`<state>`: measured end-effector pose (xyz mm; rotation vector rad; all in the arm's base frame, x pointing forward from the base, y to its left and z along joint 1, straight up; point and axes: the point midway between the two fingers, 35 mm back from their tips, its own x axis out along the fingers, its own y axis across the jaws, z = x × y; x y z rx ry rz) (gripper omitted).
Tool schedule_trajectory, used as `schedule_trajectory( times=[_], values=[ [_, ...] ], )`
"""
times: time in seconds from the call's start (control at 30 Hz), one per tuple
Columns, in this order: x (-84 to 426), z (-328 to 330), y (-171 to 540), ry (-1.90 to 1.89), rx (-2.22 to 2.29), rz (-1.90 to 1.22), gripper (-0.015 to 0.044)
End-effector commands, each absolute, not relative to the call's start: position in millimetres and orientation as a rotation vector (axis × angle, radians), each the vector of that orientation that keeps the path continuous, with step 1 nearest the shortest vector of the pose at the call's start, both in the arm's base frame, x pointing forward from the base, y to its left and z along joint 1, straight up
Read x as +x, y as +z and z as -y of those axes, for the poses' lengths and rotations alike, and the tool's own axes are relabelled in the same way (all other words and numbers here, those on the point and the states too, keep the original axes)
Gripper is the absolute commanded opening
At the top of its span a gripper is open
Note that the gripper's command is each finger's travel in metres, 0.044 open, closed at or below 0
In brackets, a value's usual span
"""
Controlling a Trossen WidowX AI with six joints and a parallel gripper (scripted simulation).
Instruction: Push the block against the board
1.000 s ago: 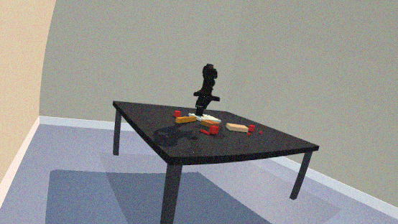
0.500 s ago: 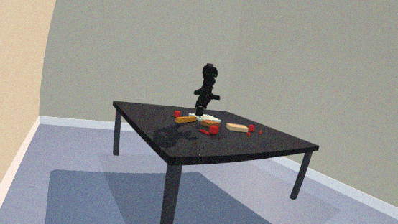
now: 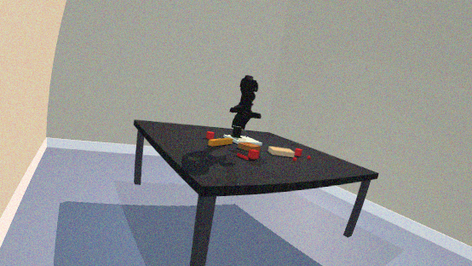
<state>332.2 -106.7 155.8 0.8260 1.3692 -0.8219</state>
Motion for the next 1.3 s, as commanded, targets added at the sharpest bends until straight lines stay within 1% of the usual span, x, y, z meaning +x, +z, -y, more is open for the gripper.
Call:
schedule_trajectory(
  times=[0.0, 0.13, 0.7, 1.27],
  values=[
    [332.0, 105.9, 155.8, -0.814, 0.826, -1.374, 0.0000],
    [328.7, 103.6, 154.5, -0.784, 0.787, -1.385, 0.0000],
    [284.0, 69.5, 134.4, -0.340, 0.333, -1.513, 0.0000],
    [232.9, 41.0, 104.3, 0.112, -0.126, -1.542, 0.0000]
  ],
)
